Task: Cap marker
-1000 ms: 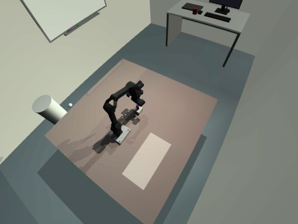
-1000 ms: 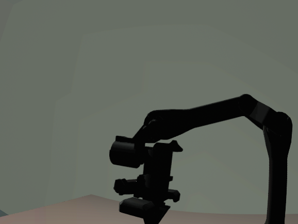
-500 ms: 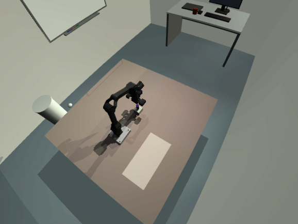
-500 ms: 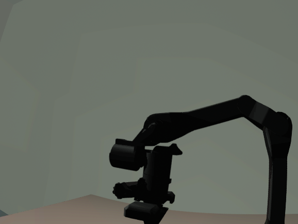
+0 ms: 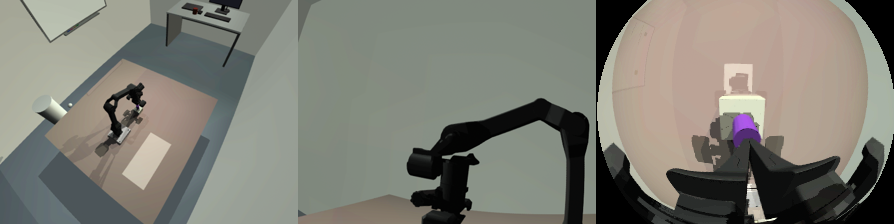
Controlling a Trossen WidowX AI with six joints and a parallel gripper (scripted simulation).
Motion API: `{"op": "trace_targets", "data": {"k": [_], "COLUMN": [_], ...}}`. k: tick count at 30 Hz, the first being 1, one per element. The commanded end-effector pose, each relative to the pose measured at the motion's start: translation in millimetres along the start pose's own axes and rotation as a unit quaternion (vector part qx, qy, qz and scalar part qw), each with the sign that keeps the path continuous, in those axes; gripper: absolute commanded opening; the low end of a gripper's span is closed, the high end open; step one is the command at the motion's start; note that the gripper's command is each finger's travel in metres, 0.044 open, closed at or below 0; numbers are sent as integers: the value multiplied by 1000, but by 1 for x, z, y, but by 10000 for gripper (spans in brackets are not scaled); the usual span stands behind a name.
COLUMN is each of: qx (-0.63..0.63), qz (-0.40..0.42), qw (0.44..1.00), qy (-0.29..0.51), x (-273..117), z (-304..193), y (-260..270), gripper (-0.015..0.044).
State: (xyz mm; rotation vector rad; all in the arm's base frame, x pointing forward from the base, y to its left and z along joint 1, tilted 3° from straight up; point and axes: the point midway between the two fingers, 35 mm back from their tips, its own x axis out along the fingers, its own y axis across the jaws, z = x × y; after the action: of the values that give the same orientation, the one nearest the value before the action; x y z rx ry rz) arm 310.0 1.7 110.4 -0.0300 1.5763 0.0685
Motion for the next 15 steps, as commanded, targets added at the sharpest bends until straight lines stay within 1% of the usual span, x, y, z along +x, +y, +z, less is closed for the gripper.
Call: {"op": "trace_targets", "data": {"k": [1, 8, 15], "qx": [-2, -2, -2], "qz": [1, 1, 1], "qw": [1000, 1000, 1000], "qy": [3, 3, 3], "x": [7, 16, 17], "z": [-2, -2, -1], "y": [0, 0, 1], "gripper": [0, 0, 0]}}
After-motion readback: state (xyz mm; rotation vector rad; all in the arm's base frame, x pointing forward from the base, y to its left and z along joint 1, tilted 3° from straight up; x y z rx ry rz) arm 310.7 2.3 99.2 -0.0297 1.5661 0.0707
